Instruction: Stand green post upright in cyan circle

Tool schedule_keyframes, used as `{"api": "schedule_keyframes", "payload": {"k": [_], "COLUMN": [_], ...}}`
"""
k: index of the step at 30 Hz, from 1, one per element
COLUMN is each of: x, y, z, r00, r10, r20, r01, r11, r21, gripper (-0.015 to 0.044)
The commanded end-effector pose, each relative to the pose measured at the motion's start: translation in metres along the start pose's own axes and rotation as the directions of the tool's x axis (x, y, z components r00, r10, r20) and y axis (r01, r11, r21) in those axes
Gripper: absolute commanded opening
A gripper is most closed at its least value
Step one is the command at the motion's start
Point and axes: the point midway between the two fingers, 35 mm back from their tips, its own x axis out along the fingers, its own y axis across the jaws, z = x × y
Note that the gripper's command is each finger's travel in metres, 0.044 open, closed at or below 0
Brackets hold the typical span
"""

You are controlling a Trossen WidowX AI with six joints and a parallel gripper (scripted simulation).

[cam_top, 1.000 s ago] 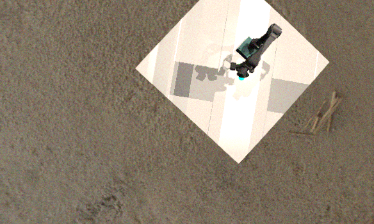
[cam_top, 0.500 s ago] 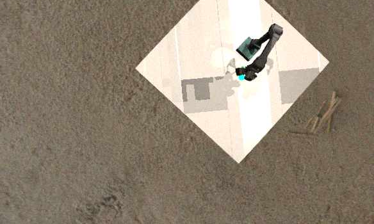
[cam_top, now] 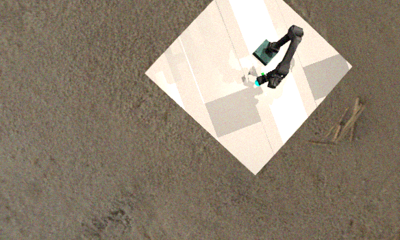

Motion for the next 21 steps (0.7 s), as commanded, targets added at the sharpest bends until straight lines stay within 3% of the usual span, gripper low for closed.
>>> {"api": "schedule_keyframes", "payload": {"k": [1,21], "x": [0.002,0.017], "y": [0.000,-0.012], "z": [0.002,0.014], "r00": [1.000,0.987], "r10": [0.003,0.007], "r20": [0.018,0.160], "r01": [-0.003,-0.019], "r11": [1.000,0.997], "r21": [-0.002,0.074], "gripper": [0.0023,0.0023]}}
